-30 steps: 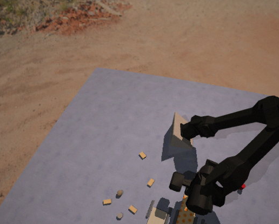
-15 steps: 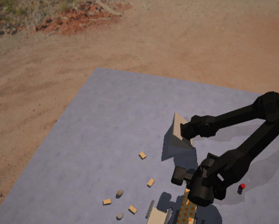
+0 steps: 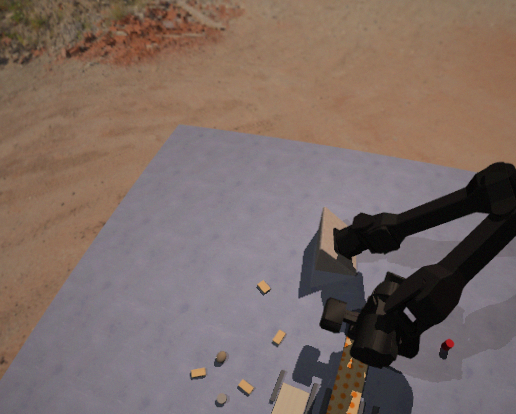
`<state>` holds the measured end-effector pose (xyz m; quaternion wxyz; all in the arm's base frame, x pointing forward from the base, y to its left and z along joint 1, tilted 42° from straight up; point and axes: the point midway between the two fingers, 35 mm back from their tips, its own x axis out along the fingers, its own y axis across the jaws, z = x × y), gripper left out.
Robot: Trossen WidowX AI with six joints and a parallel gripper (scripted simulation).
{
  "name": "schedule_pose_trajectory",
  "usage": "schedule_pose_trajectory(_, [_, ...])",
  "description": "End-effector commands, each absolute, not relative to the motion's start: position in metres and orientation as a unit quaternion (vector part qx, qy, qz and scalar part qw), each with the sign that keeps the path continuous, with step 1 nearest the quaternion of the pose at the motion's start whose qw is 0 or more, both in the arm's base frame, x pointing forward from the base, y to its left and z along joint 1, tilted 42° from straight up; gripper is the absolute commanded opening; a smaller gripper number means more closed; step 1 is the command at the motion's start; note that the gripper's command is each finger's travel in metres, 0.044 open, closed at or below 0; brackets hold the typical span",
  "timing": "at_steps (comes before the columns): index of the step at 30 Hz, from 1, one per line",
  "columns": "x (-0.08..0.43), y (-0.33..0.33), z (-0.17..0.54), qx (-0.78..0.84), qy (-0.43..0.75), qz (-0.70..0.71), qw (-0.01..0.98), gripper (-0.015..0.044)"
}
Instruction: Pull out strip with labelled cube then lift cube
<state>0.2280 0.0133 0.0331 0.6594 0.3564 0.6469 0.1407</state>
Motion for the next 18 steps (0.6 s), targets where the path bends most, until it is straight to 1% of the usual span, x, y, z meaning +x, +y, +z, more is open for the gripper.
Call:
schedule_pose_trajectory(1, [0.215, 0.019, 0.030, 0.358, 0.657, 0.141, 0.648, 0.0000])
schedule_pose_trajectory(10, [0.201, 0.022, 0.031, 0.359, 0.657, 0.141, 0.648, 0.0000])
schedule_pose_trajectory(18, [0.201, 0.023, 0.031, 0.359, 0.657, 0.141, 0.648, 0.0000])
